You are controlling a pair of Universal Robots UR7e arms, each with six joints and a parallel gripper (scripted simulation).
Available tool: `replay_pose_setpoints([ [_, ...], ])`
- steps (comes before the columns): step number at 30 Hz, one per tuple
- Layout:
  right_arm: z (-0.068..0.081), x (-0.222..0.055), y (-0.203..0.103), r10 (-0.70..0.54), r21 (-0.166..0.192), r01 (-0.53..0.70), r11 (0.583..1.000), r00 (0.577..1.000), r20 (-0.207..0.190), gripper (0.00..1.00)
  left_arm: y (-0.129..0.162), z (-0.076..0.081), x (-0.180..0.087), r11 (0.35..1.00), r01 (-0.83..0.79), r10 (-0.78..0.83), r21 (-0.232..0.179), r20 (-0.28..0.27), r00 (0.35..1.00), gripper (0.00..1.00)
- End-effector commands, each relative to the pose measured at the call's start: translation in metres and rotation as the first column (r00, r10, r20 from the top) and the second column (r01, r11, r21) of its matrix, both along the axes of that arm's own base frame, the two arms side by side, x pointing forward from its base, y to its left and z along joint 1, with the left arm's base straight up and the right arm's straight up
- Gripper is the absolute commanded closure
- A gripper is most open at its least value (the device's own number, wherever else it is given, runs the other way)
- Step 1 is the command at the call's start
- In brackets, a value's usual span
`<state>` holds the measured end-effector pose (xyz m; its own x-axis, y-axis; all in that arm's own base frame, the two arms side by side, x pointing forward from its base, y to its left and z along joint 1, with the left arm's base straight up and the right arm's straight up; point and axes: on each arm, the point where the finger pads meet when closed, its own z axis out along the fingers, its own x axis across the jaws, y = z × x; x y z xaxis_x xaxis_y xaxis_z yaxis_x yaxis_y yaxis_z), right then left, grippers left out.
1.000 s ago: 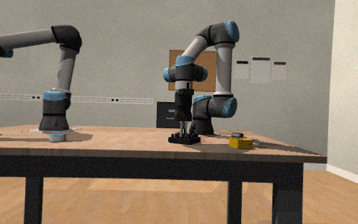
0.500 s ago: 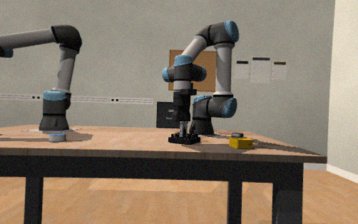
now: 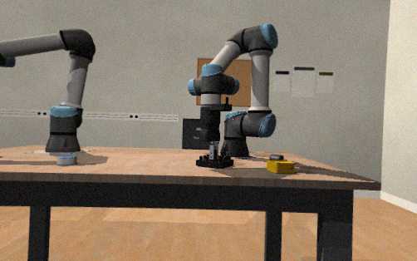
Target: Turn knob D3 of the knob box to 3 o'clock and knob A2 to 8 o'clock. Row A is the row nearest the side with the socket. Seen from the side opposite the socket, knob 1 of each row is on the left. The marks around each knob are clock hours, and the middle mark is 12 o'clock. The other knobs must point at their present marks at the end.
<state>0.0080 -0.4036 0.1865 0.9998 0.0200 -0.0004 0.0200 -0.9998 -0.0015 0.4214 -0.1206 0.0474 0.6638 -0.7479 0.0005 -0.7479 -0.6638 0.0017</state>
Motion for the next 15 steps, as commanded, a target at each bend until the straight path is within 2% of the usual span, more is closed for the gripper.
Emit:
replay_pose_setpoints([
  [1, 0.0005, 0.0001, -0.0003, 0.0, -0.002, 0.0, 1.0, 1.0, 0.0, 0.0, -0.0001, 0.0004, 0.0003, 0.999, -0.045, 0.045, 0.001, 0.002, 0.999, 0.7],
  [15, 0.0005, 0.0001, -0.0003, 0.0, -0.002, 0.0, 1.0, 1.0, 0.0, 0.0, -0.0001, 0.0004, 0.0003, 0.976, -0.216, 0.216, 0.001, 0.002, 0.976, 0.7],
])
